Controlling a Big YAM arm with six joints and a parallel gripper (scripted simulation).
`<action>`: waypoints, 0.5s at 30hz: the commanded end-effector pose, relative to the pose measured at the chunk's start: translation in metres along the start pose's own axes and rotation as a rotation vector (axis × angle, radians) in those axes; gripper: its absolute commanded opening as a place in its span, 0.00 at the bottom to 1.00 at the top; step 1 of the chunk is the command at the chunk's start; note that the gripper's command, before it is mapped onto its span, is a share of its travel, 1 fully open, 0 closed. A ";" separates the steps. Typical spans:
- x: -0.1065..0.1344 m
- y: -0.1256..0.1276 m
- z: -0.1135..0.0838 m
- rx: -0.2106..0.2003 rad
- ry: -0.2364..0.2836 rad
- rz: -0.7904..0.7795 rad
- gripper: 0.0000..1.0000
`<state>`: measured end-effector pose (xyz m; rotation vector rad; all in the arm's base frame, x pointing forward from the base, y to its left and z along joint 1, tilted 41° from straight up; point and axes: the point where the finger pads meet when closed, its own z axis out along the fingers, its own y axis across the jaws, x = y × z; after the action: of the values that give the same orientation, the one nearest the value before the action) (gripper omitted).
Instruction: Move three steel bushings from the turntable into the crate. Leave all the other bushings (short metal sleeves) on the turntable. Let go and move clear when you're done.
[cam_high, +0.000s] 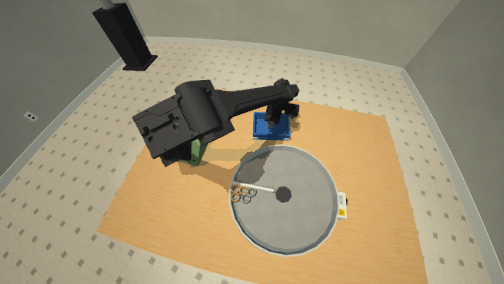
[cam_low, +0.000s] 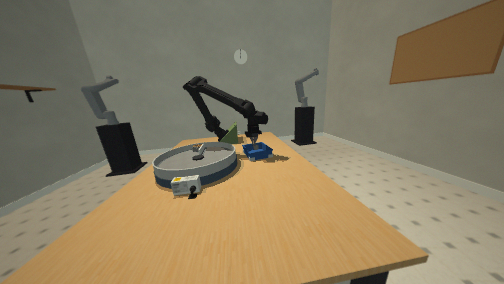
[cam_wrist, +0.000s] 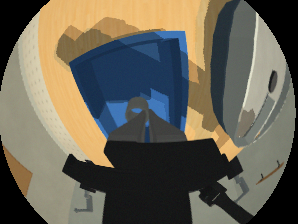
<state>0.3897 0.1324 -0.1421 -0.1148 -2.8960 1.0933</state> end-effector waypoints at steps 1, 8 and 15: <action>-0.003 0.005 0.008 -0.005 -0.009 -0.012 0.00; -0.011 0.003 0.013 -0.015 -0.014 0.004 0.00; -0.005 0.002 0.028 -0.006 -0.003 -0.005 0.00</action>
<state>0.3893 0.1212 -0.1582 -0.1102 -2.8992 1.0913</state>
